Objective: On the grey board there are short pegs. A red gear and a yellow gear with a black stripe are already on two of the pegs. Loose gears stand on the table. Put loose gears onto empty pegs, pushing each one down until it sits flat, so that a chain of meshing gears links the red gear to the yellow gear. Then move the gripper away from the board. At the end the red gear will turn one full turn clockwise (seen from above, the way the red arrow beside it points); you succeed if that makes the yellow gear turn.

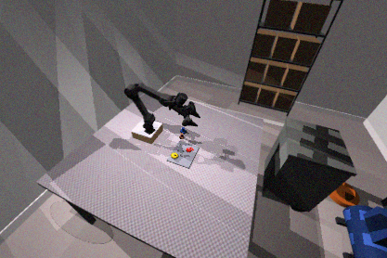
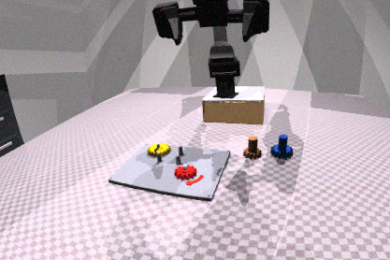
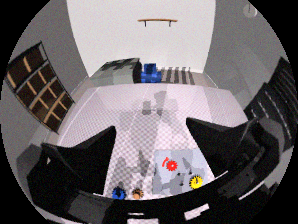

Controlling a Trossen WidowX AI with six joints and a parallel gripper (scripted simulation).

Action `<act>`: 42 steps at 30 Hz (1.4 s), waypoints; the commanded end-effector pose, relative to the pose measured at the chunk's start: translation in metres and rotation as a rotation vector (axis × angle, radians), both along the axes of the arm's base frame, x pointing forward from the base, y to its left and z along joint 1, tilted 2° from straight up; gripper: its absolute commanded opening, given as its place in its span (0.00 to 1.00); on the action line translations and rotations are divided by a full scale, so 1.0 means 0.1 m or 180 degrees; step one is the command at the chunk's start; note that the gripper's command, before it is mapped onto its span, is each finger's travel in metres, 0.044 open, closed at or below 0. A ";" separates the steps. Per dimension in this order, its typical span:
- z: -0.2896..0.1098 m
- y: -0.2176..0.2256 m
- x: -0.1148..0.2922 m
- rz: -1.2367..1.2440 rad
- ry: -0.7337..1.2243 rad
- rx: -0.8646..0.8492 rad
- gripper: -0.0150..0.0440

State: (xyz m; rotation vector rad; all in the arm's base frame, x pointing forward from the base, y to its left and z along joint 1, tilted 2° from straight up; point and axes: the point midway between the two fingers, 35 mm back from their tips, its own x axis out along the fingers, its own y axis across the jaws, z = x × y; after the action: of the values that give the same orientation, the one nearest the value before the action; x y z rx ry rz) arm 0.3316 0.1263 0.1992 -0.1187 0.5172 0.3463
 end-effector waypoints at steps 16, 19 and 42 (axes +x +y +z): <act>-1.67 0.90 -1.58 0.1609 0.2658 -0.2054 1.00; -1.67 0.86 -1.55 0.1608 0.2657 -0.2055 1.00; -2.02 0.85 -1.54 0.1608 0.2658 -0.2056 1.00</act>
State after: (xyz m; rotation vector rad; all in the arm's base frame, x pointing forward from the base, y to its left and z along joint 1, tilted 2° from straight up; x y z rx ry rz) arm 0.1793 0.2135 0.0046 -0.7527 1.4177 0.7158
